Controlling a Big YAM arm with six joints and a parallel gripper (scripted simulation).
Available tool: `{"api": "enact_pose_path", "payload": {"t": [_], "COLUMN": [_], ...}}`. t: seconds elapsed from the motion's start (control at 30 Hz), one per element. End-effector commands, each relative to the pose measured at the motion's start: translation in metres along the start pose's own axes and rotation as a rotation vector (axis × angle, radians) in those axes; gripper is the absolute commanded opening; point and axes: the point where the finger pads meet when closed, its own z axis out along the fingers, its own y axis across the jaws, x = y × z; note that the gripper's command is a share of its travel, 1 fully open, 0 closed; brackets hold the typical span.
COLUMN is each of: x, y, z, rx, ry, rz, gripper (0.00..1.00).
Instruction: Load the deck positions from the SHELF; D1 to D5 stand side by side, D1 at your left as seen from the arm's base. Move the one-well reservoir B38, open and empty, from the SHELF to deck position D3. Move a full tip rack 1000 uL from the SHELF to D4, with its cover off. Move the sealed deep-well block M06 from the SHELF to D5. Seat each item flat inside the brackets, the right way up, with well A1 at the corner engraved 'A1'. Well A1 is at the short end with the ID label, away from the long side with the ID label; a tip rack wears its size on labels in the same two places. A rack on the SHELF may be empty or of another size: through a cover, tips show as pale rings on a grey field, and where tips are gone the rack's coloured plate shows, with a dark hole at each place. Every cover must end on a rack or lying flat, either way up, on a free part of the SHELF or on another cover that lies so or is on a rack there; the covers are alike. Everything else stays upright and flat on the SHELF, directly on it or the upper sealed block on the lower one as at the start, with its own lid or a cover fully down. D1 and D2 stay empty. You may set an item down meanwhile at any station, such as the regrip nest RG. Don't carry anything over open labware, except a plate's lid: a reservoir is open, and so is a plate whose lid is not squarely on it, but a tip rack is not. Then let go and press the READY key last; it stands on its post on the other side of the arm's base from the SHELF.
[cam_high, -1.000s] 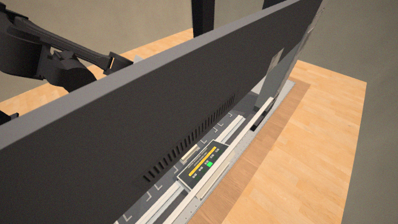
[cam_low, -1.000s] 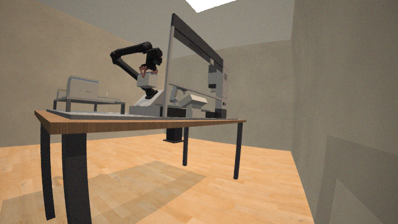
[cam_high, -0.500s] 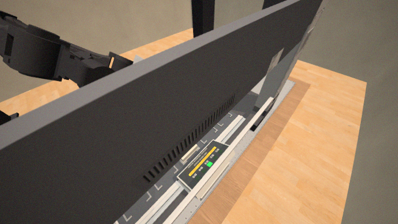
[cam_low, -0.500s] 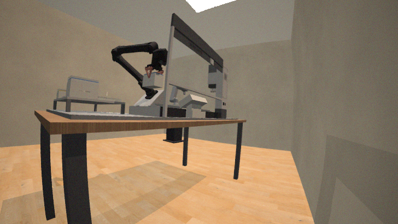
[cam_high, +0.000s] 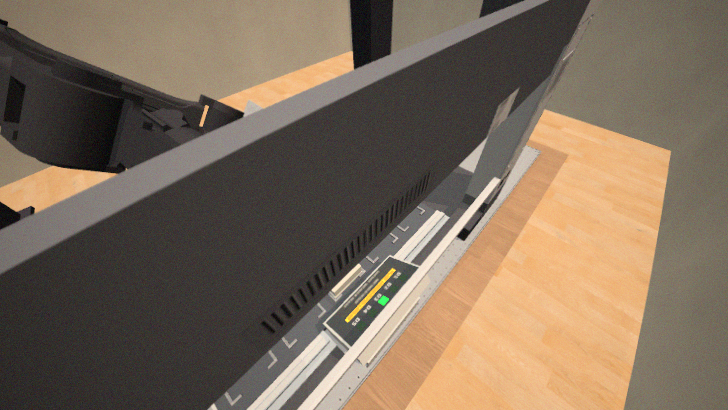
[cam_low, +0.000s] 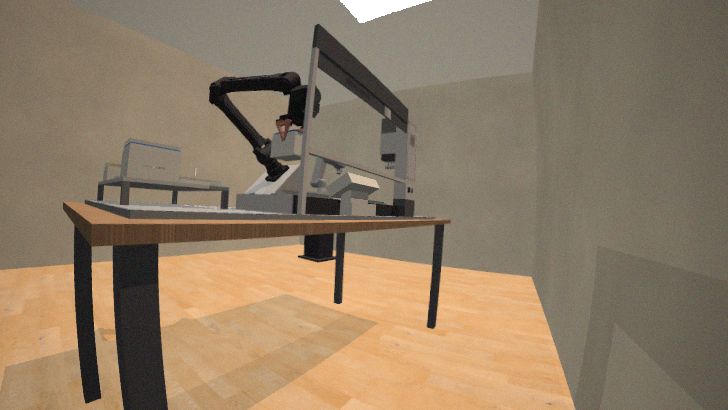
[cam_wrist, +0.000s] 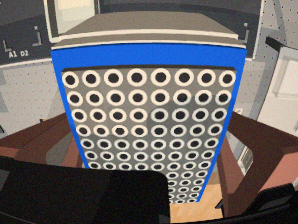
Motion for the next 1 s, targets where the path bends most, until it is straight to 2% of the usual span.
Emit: {"api": "enact_pose_path", "payload": {"t": [0.0,0.2,0.27,0.3,0.43,0.5,0.53,0.97], "x": [-0.033,-0.063,-0.063,-0.069,-0.085,-0.085,-0.082,-0.081], "y": [-0.015,-0.015,-0.015,-0.011,-0.014,-0.013,-0.021,-0.02], "z": [-0.011,-0.012,-0.012,-0.016,-0.013,-0.015,-0.023,-0.022], "rx": [-0.001,-0.001,-0.001,0.0,0.0,-0.001,-0.002,-0.002], "ry": [-0.043,-0.043,-0.043,-0.051,-0.045,-0.049,-0.069,-0.065], "rz": [0.039,0.038,0.038,0.025,0.031,0.03,0.048,0.046], "gripper": [0.0,0.0,0.0,0.0,0.0,0.0,0.0,0.0]}}
